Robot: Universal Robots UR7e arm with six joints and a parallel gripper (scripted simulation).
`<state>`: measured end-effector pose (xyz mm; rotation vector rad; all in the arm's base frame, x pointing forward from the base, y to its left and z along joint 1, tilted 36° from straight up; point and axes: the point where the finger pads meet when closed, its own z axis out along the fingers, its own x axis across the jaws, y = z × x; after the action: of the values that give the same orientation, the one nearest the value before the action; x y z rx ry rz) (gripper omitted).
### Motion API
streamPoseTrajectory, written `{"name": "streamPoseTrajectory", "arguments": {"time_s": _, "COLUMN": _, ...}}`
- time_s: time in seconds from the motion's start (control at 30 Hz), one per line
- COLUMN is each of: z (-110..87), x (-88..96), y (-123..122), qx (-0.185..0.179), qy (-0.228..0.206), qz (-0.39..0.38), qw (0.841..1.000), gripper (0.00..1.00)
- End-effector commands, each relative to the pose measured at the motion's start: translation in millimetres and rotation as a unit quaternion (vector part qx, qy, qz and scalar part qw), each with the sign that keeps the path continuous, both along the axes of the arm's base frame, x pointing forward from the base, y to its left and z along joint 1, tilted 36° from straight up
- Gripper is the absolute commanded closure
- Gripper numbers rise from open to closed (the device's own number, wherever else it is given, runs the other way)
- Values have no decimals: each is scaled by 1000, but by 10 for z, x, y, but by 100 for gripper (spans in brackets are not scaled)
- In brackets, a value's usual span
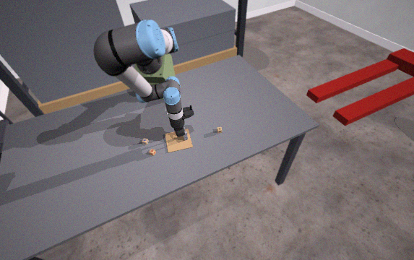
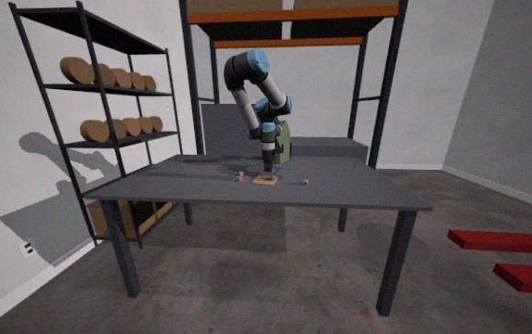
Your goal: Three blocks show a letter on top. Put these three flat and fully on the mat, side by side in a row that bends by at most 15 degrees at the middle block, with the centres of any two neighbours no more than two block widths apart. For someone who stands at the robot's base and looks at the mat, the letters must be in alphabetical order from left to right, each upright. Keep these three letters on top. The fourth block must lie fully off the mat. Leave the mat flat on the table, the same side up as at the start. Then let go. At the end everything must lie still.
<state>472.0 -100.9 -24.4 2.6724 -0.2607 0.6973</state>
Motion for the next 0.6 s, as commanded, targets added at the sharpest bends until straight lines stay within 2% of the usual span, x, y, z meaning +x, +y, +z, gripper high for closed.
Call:
{"name": "streamPoseTrajectory", "arguments": {"time_s": 0.0, "z": 9, "x": 11, "y": -12, "qx": -1, "qy": -2, "qz": 0, "qw": 1000, "gripper": 51}}
{"name": "streamPoseTrajectory", "arguments": {"time_s": 0.33, "z": 9, "x": 11, "y": -12, "qx": -1, "qy": -2, "qz": 0, "qw": 1000, "gripper": 51}}
{"name": "streamPoseTrajectory", "arguments": {"time_s": 0.37, "z": 9, "x": 11, "y": -12, "qx": -1, "qy": -2, "qz": 0, "qw": 1000, "gripper": 45}}
{"name": "streamPoseTrajectory", "arguments": {"time_s": 0.5, "z": 9, "x": 11, "y": -12, "qx": -1, "qy": -2, "qz": 0, "qw": 1000, "gripper": 45}}
{"name": "streamPoseTrajectory", "arguments": {"time_s": 0.53, "z": 9, "x": 11, "y": -12, "qx": -1, "qy": -2, "qz": 0, "qw": 1000, "gripper": 39}}
{"name": "streamPoseTrajectory", "arguments": {"time_s": 0.57, "z": 9, "x": 11, "y": -12, "qx": -1, "qy": -2, "qz": 0, "qw": 1000, "gripper": 39}}
